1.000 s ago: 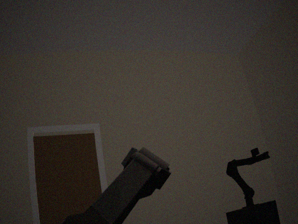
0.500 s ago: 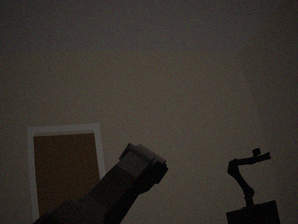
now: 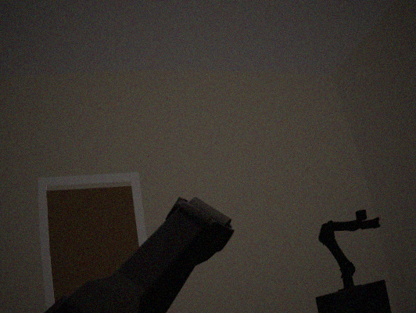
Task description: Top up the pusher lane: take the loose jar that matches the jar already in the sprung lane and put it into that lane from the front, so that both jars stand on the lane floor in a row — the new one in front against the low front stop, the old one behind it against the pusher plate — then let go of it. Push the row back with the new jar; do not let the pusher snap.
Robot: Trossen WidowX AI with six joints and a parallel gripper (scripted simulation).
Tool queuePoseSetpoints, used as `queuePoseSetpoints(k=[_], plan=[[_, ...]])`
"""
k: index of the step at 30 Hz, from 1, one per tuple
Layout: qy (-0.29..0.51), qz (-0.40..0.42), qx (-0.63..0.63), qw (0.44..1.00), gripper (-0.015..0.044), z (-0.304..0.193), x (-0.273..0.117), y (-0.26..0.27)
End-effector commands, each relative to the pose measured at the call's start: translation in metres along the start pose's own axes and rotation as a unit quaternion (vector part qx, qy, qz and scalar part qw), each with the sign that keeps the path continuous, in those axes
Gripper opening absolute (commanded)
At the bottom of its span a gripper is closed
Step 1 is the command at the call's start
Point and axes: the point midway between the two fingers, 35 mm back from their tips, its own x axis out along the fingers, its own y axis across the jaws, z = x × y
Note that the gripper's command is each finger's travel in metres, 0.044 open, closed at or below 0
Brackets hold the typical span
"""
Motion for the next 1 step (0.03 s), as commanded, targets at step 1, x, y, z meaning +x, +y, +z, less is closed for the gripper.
queuePoseSetpoints(k=[1], plan=[[0.002, -0.002, -0.003, 1.0, 0.0304, -0.015, 0.0006, -0.0005]])
